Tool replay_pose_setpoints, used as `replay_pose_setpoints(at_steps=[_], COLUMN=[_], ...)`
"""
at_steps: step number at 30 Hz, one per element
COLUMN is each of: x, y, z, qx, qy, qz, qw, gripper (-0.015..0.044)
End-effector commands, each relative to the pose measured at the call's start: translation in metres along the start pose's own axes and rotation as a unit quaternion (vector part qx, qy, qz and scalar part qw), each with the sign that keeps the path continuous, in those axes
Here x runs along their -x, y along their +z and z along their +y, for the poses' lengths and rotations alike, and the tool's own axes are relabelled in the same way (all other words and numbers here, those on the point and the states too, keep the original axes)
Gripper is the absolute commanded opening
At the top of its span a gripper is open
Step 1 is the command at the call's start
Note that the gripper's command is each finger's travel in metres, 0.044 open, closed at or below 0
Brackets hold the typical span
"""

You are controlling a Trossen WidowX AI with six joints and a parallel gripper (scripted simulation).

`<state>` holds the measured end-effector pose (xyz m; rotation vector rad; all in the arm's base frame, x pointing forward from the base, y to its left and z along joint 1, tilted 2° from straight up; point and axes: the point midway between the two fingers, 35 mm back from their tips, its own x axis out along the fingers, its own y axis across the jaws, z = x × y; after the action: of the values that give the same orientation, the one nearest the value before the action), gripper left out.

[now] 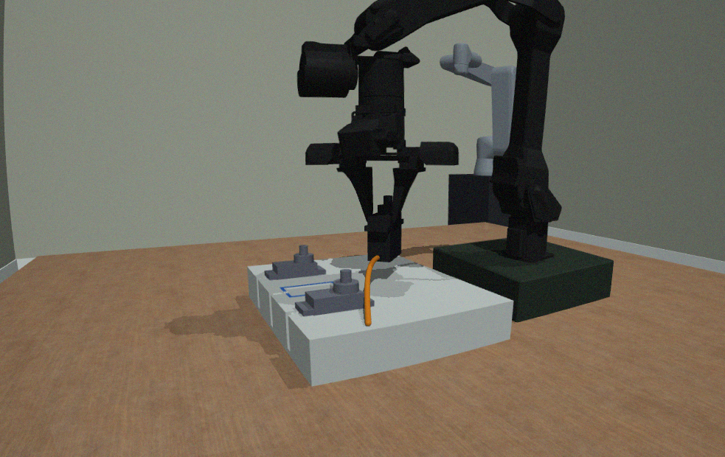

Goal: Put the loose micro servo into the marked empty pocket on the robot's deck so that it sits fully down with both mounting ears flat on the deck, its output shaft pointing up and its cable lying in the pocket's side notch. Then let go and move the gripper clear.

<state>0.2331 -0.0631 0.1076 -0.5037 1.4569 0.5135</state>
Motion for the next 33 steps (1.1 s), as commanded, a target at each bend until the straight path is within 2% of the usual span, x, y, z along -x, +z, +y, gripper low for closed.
replay_pose_setpoints(at_steps=[1,10,20,33], x=[0.000,0.000,0.000,0.001], y=[0.000,0.000,0.000,0.015], z=[0.000,0.000,0.000,-0.016], qx=[-0.064,-0.219,-0.382,-0.392], qy=[0.000,0.000,0.000,0.000], qz=[0.000,0.000,0.000,-0.001], qw=[0.998,0.976,0.924,0.920], gripper=[0.0000,0.0000,0.0000,0.0000])
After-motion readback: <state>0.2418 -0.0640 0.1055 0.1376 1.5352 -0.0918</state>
